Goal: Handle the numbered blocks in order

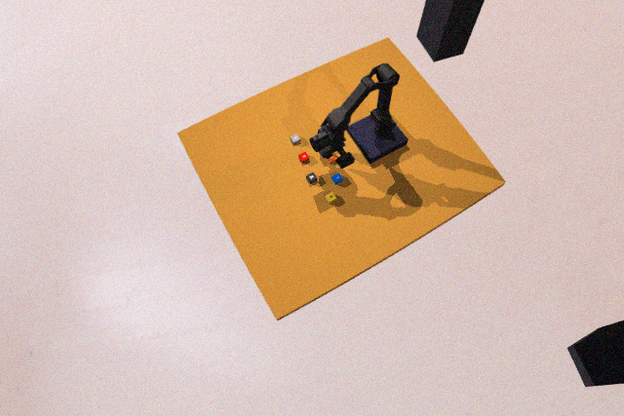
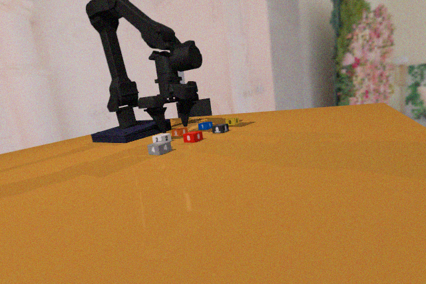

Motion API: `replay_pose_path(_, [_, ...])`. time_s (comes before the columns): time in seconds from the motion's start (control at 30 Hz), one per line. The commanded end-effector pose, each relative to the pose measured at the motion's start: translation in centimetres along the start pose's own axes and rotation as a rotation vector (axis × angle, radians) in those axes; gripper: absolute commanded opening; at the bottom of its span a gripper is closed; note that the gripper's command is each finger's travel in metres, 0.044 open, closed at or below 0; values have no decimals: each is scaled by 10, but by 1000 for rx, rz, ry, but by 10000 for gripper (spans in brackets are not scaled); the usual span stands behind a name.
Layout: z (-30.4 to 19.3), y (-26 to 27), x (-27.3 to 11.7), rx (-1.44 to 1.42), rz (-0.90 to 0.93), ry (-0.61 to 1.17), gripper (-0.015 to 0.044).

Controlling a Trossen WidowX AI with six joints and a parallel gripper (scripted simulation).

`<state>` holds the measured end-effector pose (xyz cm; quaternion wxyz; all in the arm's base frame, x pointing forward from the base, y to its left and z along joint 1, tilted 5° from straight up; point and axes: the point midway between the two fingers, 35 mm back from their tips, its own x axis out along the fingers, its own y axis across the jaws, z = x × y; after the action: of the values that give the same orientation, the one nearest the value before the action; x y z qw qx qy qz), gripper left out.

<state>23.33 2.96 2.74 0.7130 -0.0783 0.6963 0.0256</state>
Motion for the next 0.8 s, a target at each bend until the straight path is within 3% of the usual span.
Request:
replay_pose_path(0.0, [3,0,-27,0,-3,-21,400])
replay_pose_path(0.23, [11,16,-35,-3,-1,-22,400])
replay_pose_path(0.47, [29,107,-74,-18,7,-27,400])
replay_pose_path(0.63, [17,180,-101,-17,11,-26,400])
replay_pose_path(0.77, [6,207,-110,0,14,-20,400])
